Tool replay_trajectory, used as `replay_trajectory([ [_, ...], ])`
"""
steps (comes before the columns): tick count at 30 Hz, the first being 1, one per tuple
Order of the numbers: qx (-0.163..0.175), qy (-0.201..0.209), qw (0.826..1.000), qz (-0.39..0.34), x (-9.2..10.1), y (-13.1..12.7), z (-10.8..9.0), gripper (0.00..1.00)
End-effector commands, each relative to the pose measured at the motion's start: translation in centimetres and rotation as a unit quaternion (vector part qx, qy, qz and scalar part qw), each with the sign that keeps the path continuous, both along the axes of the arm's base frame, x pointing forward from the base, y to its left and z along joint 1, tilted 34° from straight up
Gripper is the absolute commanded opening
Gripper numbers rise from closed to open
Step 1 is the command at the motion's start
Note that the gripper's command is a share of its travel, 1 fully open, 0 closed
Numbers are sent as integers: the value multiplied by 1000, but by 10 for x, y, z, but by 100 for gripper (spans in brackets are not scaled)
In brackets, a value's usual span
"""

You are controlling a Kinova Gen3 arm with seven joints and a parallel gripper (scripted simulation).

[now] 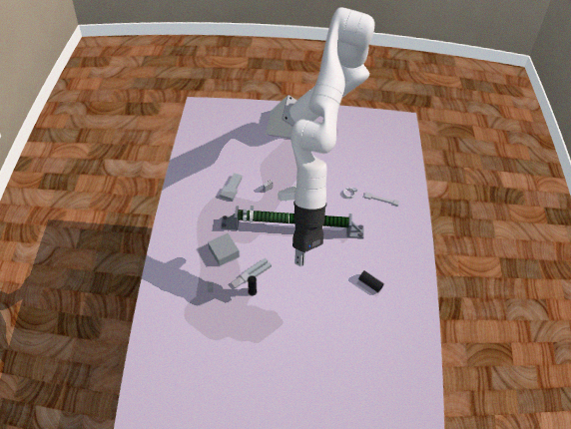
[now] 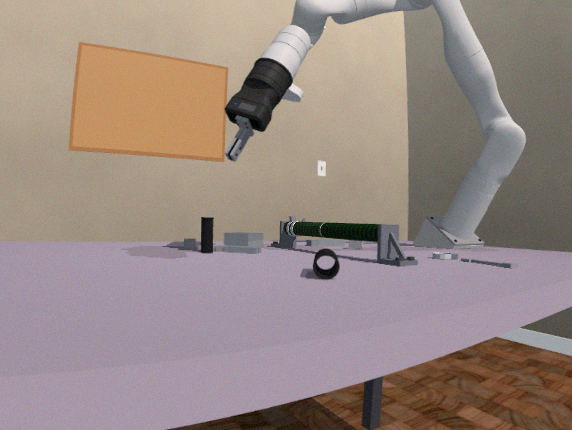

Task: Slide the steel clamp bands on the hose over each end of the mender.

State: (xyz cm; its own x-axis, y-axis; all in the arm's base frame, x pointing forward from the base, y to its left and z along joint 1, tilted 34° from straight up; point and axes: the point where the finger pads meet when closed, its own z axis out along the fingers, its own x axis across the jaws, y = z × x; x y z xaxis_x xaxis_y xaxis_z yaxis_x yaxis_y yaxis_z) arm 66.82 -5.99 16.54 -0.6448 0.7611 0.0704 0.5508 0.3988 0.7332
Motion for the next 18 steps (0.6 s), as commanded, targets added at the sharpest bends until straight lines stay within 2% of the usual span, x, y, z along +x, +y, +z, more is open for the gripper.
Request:
replay_trajectory([
  [1, -34, 3, 997, 65, -36, -26, -29, 0],
  [5, -71, 3, 986, 151, -76, -45, -55, 0],
  [10, -103, 1, 961, 256, -129, -69, -84, 0],
  [12, -103, 1, 961, 256, -129, -69, -84, 0],
  [18, -122, -3, 927, 354, -182, -92, -107, 0],
])
